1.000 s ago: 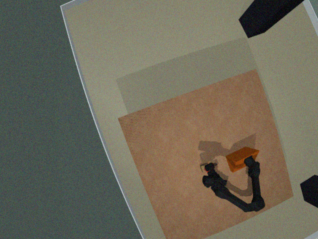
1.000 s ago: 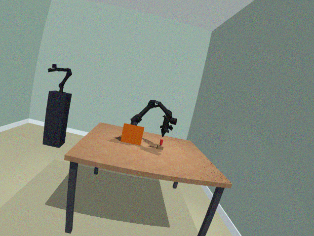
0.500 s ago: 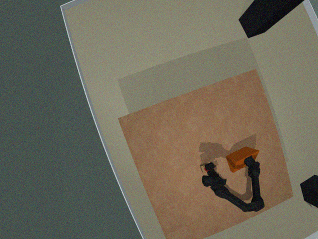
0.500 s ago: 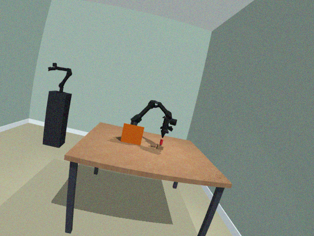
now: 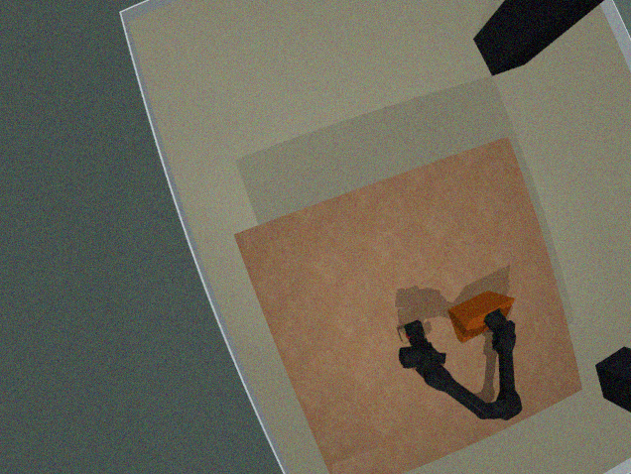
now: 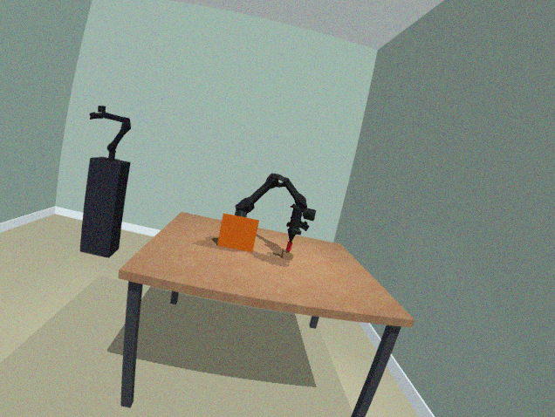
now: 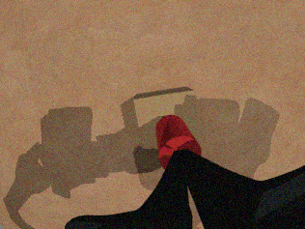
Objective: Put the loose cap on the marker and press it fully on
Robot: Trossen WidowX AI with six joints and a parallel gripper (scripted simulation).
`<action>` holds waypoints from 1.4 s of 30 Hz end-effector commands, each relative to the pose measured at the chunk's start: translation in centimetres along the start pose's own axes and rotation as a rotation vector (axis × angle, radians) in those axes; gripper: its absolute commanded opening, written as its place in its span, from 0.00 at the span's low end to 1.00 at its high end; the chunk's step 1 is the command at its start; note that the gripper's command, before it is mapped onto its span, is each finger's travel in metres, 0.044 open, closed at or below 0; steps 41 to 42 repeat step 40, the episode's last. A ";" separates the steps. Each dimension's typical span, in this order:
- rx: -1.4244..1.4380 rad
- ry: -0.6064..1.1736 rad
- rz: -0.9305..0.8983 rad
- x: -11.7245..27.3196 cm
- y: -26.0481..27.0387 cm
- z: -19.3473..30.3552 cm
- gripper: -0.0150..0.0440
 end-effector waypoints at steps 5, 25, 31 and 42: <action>0.000 -0.007 0.001 -0.4 -0.1 -0.1 0.25; -0.003 -0.004 0.003 8.6 -0.1 -0.1 0.39; -0.003 -0.004 0.003 8.6 -0.1 -0.1 0.65; -0.003 -0.004 0.003 8.6 -0.1 -0.1 1.00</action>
Point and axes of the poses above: the point midway between the two fingers, 35 mm back from their tips, its own x axis back along the fingers, its own y axis across the jaws, z = x × y, the point moved 2 cm from there along x, back along the fingers, and after that the axes turned 10 degrees about -x, right-handed, at the moved point
